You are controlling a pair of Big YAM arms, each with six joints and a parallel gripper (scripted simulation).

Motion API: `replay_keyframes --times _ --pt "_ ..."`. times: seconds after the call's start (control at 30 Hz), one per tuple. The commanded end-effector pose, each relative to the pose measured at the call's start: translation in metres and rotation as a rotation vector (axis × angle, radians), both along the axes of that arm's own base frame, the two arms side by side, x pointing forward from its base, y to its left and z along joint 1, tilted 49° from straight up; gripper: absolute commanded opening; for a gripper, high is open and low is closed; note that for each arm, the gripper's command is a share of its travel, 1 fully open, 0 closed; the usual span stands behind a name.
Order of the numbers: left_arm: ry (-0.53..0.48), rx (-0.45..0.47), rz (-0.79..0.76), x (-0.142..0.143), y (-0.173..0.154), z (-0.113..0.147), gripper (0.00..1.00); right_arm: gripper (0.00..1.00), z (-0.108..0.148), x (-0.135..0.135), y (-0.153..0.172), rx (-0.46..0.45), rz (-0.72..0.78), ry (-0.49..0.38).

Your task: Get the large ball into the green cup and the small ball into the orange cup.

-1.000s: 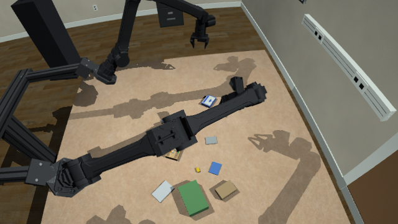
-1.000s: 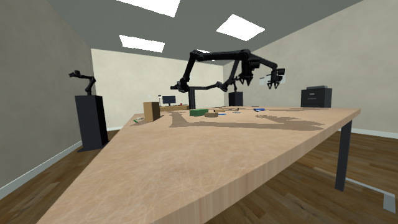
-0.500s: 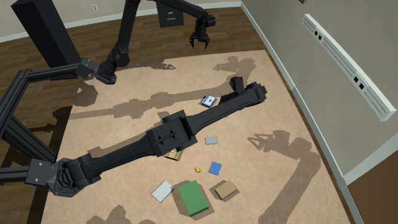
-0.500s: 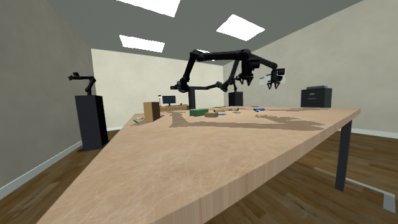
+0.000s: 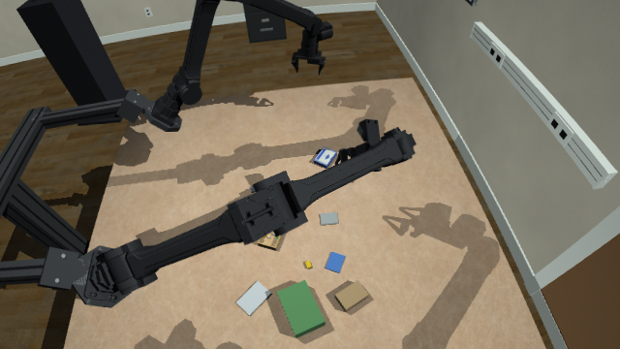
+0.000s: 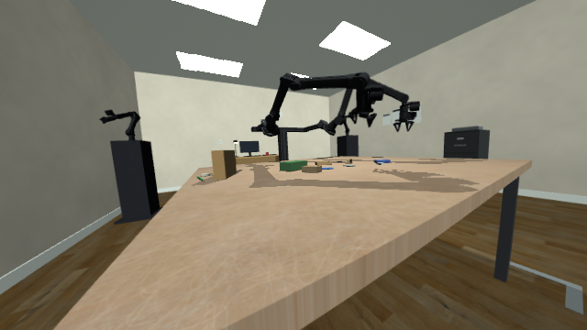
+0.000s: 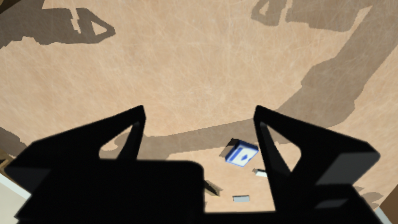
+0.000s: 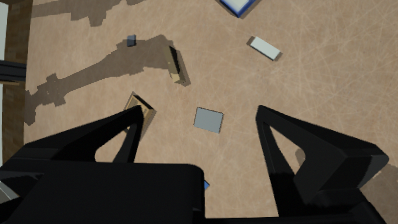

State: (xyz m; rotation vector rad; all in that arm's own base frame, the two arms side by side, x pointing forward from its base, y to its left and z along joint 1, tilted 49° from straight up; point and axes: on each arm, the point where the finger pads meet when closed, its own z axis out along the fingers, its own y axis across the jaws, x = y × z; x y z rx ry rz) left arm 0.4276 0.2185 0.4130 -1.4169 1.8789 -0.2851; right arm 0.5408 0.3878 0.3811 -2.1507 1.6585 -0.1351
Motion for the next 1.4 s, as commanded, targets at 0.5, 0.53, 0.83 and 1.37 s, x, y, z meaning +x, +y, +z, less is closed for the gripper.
replay_keyframes --times 0.5,0.53,0.83,1.37 --pt "-0.126 0.434 0.242 -0.108 0.153 0.068 1.0 1.0 0.016 -0.002 0.003 0.018 0.005 -0.026" --pt "-0.126 0.434 0.242 -0.108 0.153 0.068 1.0 1.0 0.016 -0.002 0.003 0.018 0.005 -0.026" --pt "-0.081 0.733 0.428 -0.213 0.219 0.109 1.0 1.0 0.016 -0.002 0.003 0.018 0.005 -0.026" --pt "0.154 1.165 0.72 -0.391 0.244 0.172 1.0 1.0 0.016 -0.002 0.003 0.018 0.005 -0.026"
